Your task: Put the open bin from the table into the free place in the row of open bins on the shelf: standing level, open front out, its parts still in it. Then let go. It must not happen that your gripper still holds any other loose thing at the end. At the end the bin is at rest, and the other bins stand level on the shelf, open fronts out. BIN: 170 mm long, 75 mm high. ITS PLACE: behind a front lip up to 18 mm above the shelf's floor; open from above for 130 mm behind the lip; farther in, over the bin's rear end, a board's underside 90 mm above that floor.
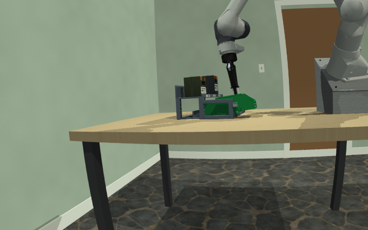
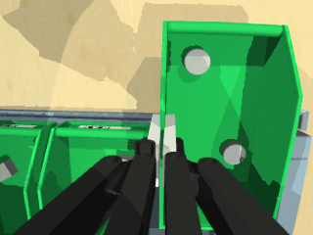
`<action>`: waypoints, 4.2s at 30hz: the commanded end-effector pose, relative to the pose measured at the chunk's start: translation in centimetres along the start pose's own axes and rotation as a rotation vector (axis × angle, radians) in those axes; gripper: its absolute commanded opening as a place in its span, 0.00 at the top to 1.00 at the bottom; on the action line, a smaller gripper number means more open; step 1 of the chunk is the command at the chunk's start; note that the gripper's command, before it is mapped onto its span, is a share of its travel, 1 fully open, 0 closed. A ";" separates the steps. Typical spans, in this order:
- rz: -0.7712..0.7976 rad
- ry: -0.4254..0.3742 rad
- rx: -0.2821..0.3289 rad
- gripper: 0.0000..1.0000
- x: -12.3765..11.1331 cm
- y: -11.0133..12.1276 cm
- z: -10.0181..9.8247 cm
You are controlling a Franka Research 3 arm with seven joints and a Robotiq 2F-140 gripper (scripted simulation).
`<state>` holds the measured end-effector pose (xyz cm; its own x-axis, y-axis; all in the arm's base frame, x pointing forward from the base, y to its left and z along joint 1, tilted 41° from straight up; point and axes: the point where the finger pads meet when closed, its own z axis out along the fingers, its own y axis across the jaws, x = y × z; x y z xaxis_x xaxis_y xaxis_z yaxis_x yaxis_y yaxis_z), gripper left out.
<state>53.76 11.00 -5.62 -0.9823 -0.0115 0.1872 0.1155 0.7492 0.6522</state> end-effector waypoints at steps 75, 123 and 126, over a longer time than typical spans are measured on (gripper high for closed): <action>0.008 0.004 0.000 1.00 -0.6 0.0 -0.1; 0.008 0.005 -0.001 1.00 -0.7 0.0 0.9; 0.008 0.005 -0.001 1.00 -0.7 0.0 0.9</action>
<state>54.03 11.70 -6.42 -0.9805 -0.0181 0.1955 0.1165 0.7479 0.6535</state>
